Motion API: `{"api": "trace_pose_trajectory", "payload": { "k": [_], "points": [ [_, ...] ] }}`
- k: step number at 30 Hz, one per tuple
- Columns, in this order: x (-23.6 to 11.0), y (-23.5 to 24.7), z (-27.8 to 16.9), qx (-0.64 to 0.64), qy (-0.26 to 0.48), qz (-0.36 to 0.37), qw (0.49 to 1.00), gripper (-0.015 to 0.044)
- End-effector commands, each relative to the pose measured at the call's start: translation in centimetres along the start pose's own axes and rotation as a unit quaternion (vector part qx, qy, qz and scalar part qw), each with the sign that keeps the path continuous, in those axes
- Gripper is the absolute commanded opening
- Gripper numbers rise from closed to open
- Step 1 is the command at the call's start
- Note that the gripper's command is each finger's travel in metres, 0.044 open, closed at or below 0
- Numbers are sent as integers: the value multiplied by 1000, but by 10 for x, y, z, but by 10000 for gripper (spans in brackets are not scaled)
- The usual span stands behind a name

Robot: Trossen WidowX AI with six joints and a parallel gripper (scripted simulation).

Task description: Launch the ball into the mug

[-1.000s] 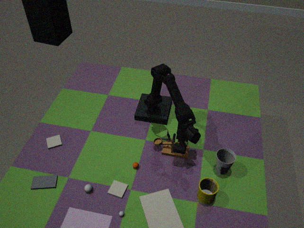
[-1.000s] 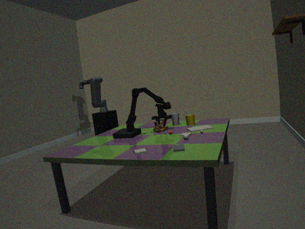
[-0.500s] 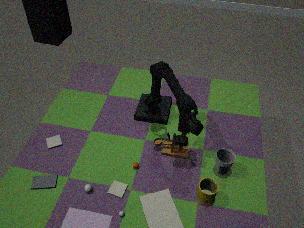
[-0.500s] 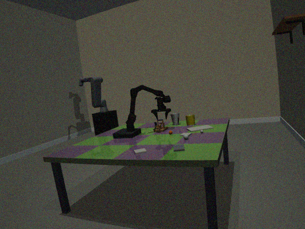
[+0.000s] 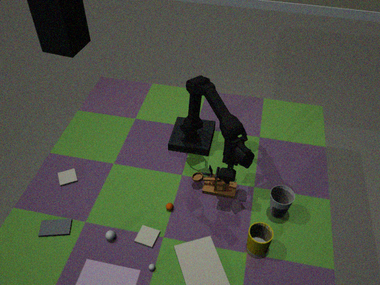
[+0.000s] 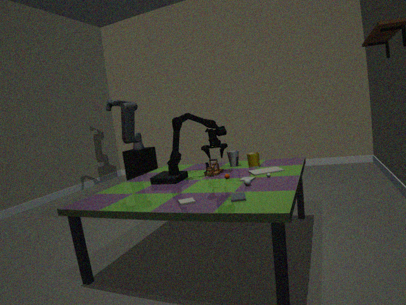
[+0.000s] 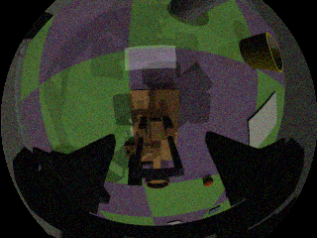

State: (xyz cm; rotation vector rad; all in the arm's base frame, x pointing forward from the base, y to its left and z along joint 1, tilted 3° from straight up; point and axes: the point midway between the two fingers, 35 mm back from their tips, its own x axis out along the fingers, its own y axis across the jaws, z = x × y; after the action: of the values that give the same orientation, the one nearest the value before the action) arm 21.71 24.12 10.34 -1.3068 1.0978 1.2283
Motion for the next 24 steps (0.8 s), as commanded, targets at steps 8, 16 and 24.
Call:
{"api": "trace_pose_trajectory", "payload": {
  "k": [8, 16, 24],
  "points": [
    [27, 3, -4, 1, 11, 8, 1000, 440],
    [41, 3, -4, 1, 11, 8, 1000, 440],
    [54, 3, -4, 1, 11, 8, 1000, 440]
  ]
}}
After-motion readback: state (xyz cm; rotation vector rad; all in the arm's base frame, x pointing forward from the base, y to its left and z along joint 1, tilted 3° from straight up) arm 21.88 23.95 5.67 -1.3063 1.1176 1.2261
